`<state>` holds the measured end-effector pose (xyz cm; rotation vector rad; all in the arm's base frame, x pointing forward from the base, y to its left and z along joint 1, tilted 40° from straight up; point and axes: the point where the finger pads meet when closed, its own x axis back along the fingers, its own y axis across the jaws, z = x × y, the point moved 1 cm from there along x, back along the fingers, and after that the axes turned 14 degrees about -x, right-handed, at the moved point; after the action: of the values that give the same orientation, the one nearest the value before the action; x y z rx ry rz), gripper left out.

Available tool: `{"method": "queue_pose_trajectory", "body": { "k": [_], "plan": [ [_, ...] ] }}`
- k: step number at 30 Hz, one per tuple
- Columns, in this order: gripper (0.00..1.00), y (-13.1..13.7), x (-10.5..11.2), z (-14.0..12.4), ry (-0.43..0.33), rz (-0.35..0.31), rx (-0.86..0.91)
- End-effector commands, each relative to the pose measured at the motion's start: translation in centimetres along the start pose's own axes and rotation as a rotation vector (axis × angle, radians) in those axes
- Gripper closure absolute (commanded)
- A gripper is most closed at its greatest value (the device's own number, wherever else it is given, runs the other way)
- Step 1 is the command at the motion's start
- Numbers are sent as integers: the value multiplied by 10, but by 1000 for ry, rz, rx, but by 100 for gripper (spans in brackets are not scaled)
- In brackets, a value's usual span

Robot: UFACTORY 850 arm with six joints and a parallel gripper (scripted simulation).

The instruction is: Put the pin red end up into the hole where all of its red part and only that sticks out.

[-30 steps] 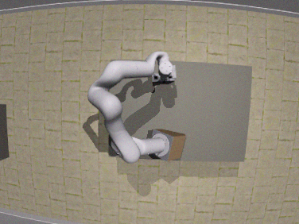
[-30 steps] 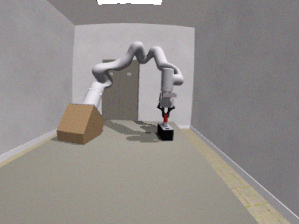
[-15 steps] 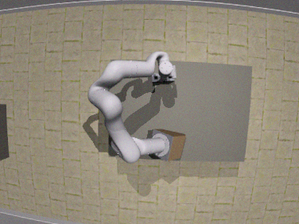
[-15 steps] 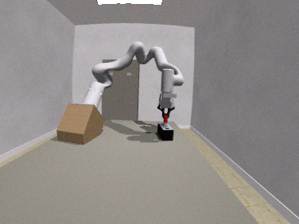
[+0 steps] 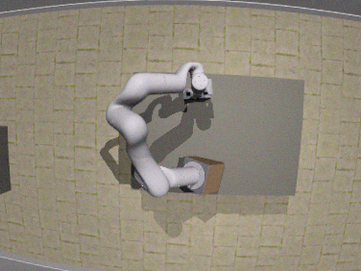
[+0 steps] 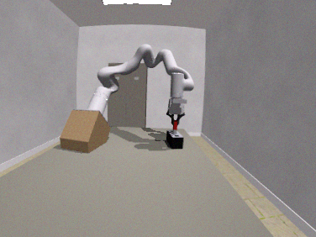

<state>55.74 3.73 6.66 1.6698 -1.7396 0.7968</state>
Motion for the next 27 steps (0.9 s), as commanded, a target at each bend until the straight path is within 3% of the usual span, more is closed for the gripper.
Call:
{"method": "queue_pose_trajectory", "body": {
  "k": [1,27],
  "plan": [
    [100,-1,1,0,0,2,1],
    [100,0,-3,1,0,2,1]
  ]
}}
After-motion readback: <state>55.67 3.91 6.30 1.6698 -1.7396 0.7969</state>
